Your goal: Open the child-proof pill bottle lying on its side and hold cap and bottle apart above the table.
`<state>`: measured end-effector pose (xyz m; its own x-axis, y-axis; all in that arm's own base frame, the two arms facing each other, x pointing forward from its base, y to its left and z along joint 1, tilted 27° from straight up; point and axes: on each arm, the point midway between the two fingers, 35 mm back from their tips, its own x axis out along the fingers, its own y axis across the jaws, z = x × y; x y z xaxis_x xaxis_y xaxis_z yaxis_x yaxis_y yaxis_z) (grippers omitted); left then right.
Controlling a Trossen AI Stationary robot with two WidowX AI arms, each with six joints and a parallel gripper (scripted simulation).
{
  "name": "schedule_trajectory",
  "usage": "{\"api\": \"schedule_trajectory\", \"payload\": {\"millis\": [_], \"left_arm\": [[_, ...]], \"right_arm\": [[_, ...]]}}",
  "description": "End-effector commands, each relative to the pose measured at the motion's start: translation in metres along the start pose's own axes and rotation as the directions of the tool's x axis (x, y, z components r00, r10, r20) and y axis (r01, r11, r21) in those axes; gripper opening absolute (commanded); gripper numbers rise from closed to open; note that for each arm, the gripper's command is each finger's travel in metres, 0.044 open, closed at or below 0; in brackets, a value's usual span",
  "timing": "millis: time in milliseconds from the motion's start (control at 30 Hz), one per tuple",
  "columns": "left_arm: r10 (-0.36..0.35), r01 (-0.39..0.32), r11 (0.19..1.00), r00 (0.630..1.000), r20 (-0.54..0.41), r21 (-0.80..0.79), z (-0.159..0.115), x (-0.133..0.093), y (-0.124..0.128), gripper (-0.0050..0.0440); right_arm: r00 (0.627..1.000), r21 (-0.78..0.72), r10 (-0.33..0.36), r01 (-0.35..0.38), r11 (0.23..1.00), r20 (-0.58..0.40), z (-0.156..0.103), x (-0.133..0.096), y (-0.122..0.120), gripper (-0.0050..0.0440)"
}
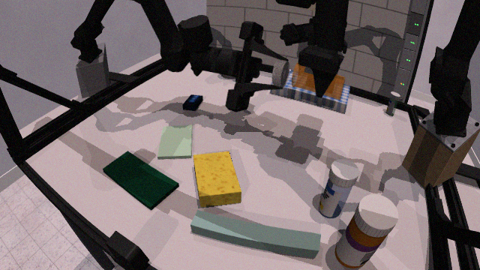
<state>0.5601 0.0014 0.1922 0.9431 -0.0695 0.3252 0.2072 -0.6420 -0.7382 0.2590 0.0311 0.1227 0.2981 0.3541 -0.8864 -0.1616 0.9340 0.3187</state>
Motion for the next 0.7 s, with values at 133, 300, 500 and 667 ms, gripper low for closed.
{"api": "schedule_trajectory", "payload": {"millis": [133,300,500,667], "left_arm": [[-0.008,0.008,1.0,1.0,-0.01,-0.003,-0.0056,-0.0137,-0.006,0.0],[-0.008,0.008,1.0,1.0,-0.01,-0.003,-0.0056,-0.0137,-0.006,0.0],[-0.008,0.008,1.0,1.0,-0.01,-0.003,-0.0056,-0.0137,-0.006,0.0],[-0.006,0.006,1.0,1.0,-0.005,0.001,-0.0039,-0.016,-0.0044,0.0]], "right_arm": [[1.0,0.001,-0.003,0.003,1.0,0.0,-0.0001,-0.0001,-0.0005,0.0],[1.0,0.001,-0.003,0.003,1.0,0.0,-0.0001,-0.0001,-0.0005,0.0],[1.0,0.001,-0.003,0.003,1.0,0.0,-0.0001,-0.0001,-0.0005,0.0],[1.0,0.001,-0.003,0.003,1.0,0.0,-0.0001,-0.0001,-0.0005,0.0]]}}
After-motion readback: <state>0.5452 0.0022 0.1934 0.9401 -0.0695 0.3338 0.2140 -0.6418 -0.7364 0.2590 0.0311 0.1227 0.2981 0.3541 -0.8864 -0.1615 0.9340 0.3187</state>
